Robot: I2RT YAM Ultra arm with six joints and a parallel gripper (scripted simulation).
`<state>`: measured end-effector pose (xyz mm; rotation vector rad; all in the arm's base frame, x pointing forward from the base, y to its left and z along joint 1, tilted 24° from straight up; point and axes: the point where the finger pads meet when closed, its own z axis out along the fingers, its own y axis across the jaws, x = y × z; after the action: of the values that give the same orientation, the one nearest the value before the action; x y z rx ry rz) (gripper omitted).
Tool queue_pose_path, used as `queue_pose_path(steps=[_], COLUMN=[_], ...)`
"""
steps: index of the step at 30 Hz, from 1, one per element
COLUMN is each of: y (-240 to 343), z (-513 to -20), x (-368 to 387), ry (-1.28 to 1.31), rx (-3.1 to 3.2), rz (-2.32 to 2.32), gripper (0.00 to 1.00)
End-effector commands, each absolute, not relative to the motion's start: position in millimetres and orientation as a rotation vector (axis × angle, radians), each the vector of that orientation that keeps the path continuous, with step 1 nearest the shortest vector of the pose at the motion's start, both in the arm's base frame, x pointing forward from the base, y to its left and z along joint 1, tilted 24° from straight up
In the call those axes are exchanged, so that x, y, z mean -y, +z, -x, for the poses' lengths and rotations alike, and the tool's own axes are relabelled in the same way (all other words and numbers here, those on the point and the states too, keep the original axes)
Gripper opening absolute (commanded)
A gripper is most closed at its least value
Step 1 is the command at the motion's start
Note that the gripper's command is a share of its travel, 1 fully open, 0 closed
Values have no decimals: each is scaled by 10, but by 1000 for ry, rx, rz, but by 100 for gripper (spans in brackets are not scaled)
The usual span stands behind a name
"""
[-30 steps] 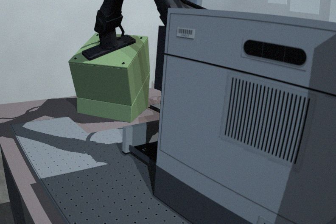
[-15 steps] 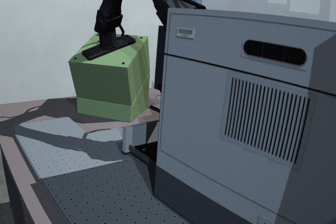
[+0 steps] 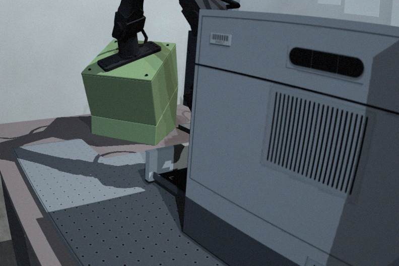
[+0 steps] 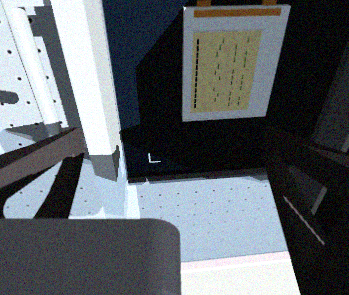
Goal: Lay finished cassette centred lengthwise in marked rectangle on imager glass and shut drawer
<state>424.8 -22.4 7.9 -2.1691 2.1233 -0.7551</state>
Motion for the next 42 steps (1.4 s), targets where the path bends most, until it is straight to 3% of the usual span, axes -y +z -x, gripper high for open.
queue_pose_path(steps=[1,42], y=[156,254], z=[-4203,-3680], x=[153,106], ry=[-772,-756], rx=[-2102,-2113], rz=[2155,2175], gripper=[100,100])
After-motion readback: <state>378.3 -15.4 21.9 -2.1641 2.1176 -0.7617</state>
